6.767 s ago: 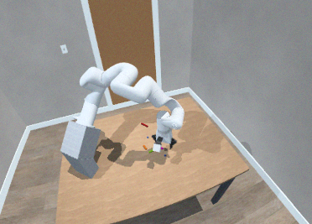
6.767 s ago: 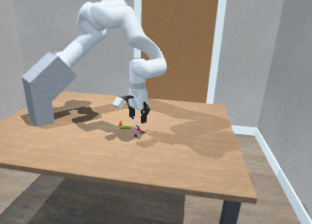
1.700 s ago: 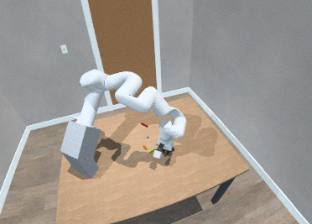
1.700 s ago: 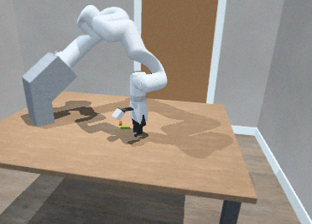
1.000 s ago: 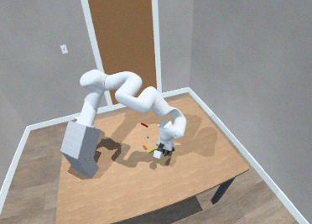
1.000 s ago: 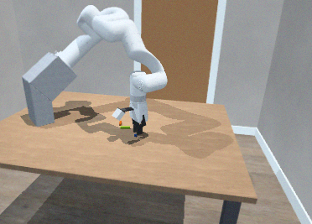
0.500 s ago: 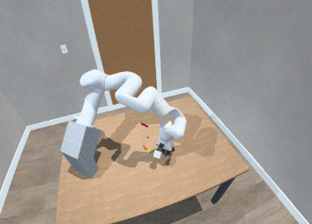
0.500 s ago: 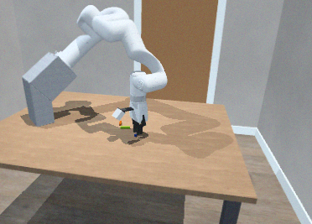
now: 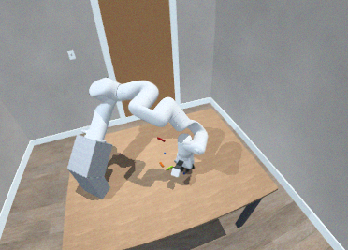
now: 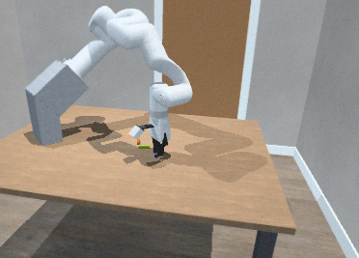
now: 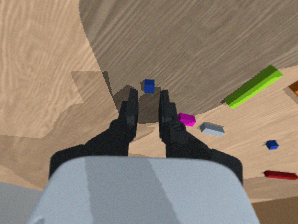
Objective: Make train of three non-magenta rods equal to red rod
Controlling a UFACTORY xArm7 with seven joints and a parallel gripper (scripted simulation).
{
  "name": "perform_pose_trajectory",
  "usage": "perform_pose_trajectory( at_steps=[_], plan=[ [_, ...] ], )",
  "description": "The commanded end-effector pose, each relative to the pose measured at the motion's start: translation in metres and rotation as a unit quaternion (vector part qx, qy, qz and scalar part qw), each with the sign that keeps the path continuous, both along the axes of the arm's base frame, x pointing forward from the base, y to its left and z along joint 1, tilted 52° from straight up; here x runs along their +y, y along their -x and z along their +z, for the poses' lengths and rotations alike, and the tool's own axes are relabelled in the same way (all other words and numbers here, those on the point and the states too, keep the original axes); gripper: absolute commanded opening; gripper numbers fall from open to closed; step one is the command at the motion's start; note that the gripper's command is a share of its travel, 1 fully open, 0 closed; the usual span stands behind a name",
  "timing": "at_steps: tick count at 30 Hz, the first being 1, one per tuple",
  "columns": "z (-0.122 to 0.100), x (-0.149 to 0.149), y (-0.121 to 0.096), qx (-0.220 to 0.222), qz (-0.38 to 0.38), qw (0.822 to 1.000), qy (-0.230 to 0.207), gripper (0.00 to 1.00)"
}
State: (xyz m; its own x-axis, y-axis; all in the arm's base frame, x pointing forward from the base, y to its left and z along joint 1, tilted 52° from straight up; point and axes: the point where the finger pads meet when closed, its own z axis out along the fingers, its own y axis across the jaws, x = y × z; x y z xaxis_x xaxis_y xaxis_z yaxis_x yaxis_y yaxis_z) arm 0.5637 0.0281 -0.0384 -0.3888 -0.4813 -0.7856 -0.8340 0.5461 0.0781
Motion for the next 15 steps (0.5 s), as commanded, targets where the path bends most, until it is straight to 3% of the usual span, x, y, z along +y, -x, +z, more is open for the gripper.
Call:
perform_pose_trajectory(
  at_steps=[1,15],
  plan=[
    [-0.001,-0.0001,-0.0018,-0.001,-0.001,1.0,0.001,0.24],
    [-0.0061,0.0056,-0.005,-0.001,-0.001,1.0,0.001,0.24]
  ],
)
